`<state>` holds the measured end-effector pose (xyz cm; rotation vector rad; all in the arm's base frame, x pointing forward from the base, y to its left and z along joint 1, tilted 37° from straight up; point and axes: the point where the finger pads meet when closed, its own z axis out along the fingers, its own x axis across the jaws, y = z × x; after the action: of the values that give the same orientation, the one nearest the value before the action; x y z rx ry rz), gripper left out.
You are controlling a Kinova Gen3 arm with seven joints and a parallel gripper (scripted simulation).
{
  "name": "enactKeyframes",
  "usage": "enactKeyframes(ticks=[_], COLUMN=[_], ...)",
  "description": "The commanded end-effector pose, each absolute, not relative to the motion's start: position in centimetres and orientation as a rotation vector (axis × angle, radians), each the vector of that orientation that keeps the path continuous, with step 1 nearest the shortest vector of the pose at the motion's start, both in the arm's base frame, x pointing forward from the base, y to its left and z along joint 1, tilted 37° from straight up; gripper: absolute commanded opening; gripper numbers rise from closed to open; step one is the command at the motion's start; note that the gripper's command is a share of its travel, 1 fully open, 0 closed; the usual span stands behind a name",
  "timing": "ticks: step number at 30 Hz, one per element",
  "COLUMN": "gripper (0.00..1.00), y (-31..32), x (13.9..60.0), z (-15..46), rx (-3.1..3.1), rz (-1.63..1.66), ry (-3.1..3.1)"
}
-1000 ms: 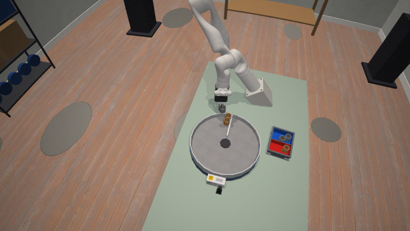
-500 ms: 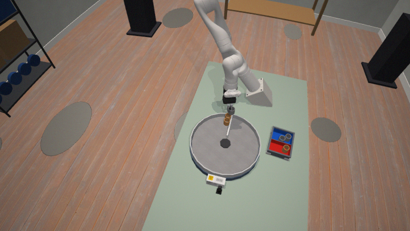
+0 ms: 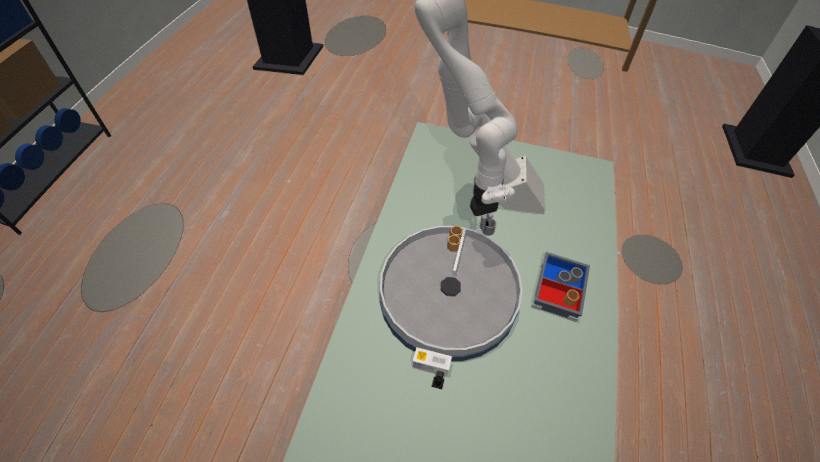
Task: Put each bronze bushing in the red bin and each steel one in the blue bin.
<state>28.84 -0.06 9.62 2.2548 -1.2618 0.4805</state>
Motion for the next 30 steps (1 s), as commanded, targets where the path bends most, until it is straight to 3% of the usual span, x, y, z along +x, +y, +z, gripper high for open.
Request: enactKeyframes(ticks=[1,30], gripper=[0.0,0.0], y=[1.8,14.6], x=[29.3,30.8], z=[7.7,-2.0], rx=[2.266,2.411], rz=[0.465,0.317], ry=[-1.171,-0.719])
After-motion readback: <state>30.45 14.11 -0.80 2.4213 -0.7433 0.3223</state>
